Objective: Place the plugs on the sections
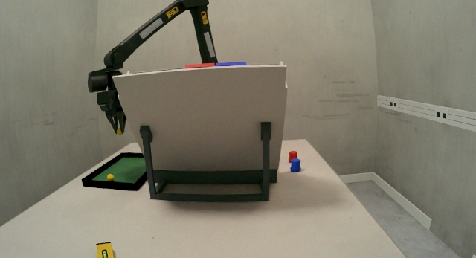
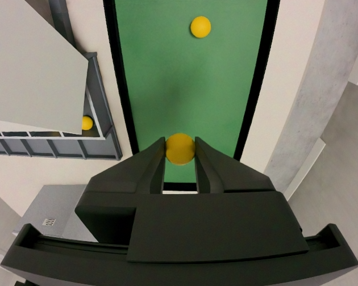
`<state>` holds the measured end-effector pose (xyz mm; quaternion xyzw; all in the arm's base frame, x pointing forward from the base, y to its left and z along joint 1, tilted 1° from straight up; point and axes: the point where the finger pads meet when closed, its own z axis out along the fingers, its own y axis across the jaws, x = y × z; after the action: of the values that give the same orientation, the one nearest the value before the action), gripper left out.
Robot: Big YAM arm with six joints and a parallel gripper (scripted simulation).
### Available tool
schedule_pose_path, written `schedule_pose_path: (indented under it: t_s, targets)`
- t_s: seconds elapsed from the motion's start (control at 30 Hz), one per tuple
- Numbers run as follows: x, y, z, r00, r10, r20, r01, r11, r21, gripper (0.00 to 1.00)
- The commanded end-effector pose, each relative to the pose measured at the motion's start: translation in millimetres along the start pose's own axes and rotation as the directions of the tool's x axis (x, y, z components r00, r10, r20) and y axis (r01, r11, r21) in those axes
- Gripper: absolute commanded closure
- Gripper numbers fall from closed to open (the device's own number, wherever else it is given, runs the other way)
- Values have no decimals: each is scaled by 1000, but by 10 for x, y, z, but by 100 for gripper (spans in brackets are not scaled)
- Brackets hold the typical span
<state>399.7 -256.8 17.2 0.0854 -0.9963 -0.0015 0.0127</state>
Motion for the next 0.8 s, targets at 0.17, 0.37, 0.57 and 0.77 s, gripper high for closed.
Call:
schedule_pose_path:
  t_s: [0.17,0.37,0.57,0.77]
  targets:
    - [140,-66,-213,1000,-1,13,0,1000,11,100]
    - [404,-27,-365,1000,-1,13,0,1000,11,100]
    - [491,-14,-414,1000,1,12,-1,1000,9,100]
    - [488,-15,-412,1000,6,8,-6,1000,6,100]
